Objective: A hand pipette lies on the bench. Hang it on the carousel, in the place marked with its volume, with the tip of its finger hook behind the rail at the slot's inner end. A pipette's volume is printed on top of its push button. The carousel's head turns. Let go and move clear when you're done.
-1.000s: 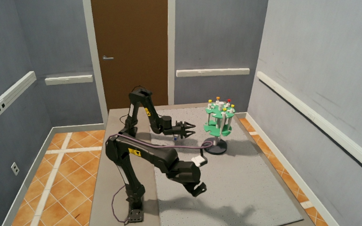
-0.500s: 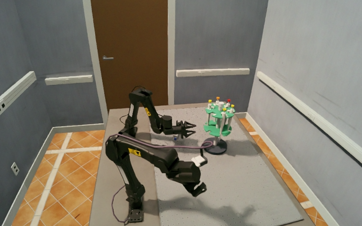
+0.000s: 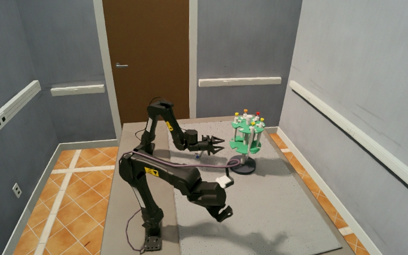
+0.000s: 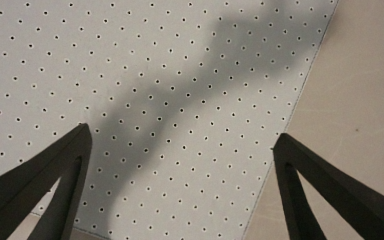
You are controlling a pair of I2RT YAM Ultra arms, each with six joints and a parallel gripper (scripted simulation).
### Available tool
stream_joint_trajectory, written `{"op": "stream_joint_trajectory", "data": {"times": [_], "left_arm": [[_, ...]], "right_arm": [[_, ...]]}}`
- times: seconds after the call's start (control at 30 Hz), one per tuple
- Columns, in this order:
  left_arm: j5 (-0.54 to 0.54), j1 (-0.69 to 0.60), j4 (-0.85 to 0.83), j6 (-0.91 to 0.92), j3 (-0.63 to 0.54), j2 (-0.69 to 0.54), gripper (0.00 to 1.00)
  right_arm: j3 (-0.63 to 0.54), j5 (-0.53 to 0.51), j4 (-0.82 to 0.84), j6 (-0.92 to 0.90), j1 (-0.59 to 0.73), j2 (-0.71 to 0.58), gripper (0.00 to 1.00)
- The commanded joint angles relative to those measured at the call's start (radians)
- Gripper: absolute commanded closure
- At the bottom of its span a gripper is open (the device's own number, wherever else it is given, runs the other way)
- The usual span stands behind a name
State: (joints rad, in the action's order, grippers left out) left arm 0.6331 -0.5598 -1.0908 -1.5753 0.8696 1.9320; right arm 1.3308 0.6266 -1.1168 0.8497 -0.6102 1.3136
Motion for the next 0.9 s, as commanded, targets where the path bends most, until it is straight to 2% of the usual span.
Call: {"op": "stream_joint_trajectory", "data": {"times": [0.0,0.87], "left_arm": [[-0.022,0.017,0.037,0.012,0.040,0.025,0.51],[-0.081,0.077,0.095,0.012,0.192,0.118,0.51]], "right_arm": [[0.011,0.021,0.014,0.007,-0.012,0.004,0.00],[0.011,0.021,0.014,0.007,-0.012,0.004,0.00]]}}
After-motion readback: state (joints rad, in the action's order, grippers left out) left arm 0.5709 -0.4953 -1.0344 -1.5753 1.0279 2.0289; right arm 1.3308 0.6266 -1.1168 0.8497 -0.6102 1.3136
